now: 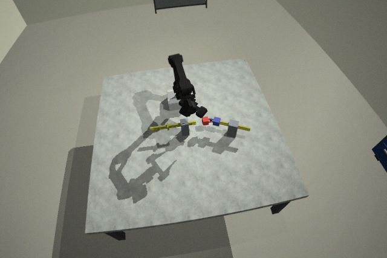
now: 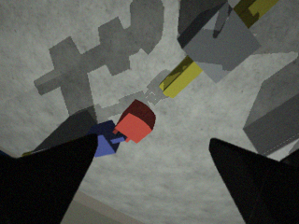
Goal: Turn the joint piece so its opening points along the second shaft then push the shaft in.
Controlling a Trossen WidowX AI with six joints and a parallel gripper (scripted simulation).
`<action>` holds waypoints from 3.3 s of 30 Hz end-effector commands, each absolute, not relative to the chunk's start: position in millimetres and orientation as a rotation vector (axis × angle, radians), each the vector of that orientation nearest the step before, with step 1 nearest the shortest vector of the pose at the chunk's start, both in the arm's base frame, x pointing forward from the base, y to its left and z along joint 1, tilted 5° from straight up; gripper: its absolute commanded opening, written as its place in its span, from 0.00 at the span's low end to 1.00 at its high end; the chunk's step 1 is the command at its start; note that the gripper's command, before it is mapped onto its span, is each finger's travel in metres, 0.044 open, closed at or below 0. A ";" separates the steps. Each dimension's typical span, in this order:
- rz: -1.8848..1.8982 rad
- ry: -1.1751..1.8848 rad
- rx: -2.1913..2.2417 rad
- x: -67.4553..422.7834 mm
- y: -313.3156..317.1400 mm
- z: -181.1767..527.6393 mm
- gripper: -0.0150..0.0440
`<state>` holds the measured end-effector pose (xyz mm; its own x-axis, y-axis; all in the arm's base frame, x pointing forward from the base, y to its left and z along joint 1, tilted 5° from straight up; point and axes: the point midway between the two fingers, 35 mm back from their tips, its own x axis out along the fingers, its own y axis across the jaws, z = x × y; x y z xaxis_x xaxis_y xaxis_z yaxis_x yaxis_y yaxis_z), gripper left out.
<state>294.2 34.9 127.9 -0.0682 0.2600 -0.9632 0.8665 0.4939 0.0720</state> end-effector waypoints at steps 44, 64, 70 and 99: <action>-0.723 1.468 1.189 291.8 -72.4 108.8 1.00; -0.390 1.522 0.508 278.4 -167.4 115.0 1.00; -0.292 1.557 0.303 269.2 -195.8 118.2 1.00; -0.563 1.564 0.433 254.8 -233.7 100.6 1.00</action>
<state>255.9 -233.1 108.3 -0.0587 -0.0658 -0.9961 0.5113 0.8550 -0.0866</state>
